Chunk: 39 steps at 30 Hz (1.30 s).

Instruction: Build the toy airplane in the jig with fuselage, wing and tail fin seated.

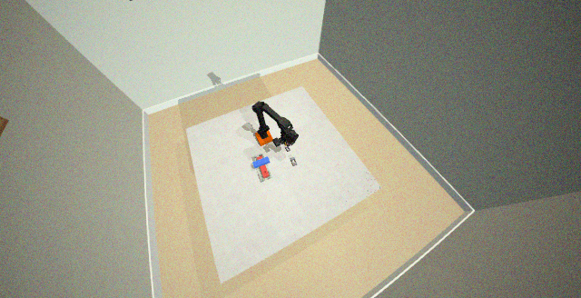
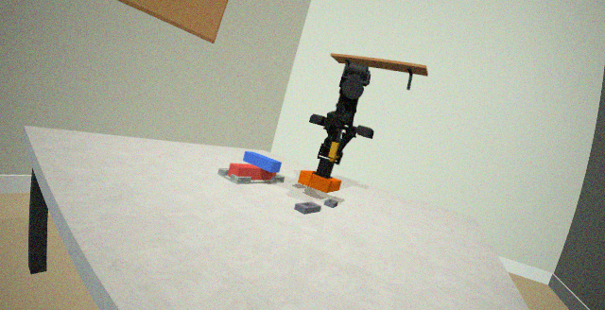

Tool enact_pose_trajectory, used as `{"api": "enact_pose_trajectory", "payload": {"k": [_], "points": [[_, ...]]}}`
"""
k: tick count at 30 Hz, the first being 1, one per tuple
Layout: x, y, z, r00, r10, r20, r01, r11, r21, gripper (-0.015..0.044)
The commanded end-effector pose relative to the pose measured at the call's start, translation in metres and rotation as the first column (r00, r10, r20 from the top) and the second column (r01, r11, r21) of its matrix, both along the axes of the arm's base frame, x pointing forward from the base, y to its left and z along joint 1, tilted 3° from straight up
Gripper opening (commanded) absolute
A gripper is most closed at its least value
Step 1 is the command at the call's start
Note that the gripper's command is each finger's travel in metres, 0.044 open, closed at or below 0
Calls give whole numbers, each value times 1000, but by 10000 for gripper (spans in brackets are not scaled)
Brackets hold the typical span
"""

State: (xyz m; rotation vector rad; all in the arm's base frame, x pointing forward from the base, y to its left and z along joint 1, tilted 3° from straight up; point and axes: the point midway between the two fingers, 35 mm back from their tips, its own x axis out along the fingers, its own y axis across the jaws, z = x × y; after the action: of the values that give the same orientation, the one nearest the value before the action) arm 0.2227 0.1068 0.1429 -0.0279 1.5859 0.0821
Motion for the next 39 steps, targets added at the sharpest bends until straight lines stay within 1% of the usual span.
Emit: {"api": "enact_pose_trajectory", "payload": {"k": [1, 20, 39], "points": [[8, -5, 1, 1000, -2, 12, 2, 1000, -3, 0], [43, -40, -7, 998, -52, 23, 52, 999, -10, 0], [72, -81, -17, 998, -67, 21, 67, 998, -13, 0]]}}
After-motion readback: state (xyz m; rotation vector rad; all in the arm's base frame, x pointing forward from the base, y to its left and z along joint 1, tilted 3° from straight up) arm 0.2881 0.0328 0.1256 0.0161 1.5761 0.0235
